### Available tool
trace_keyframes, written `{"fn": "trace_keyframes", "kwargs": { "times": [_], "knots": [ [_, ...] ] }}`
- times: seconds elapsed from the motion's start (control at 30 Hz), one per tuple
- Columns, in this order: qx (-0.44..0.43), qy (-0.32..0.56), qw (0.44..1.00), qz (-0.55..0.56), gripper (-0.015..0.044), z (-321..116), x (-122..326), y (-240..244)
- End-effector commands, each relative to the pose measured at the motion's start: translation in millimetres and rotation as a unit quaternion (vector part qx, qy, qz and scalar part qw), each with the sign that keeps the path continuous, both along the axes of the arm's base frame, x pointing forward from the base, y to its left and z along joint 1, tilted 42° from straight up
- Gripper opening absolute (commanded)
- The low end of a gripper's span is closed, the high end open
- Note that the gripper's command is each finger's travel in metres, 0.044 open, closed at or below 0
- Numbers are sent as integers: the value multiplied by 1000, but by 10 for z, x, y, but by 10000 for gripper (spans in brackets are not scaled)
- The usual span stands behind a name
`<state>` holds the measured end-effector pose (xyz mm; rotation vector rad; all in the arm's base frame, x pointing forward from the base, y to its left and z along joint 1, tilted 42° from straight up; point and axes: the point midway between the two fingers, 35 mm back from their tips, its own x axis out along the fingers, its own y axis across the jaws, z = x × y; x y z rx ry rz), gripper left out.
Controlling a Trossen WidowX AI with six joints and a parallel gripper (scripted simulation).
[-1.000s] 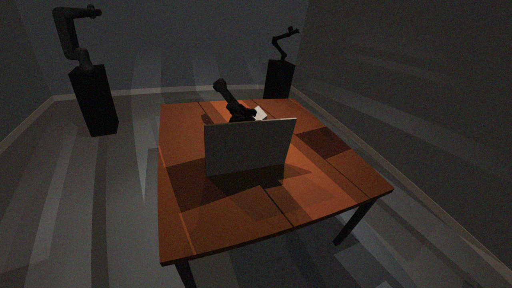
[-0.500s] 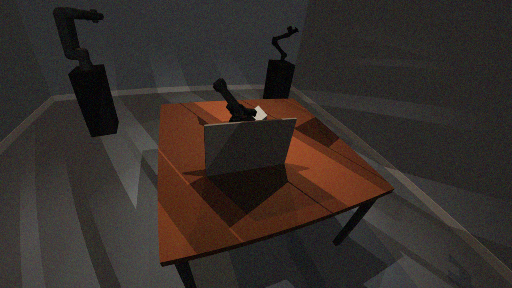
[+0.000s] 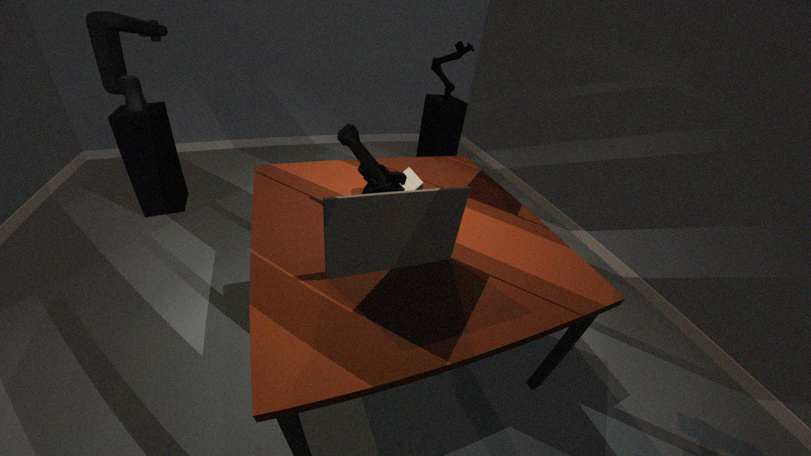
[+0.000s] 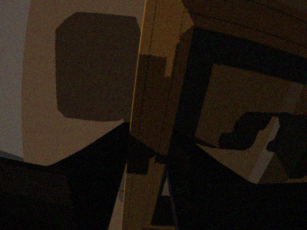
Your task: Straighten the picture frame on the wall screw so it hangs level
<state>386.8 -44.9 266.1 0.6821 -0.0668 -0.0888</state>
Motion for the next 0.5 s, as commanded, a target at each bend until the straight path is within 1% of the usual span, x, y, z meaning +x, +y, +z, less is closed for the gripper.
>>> {"fn": "trace_keyframes", "kwargs": {
  "times": [0.0,0.47],
  "knots": [
    [1,-3,1000,3,0,27,2,10],
    [0,-3,1000,3,0,42,0,1]
  ]
}}
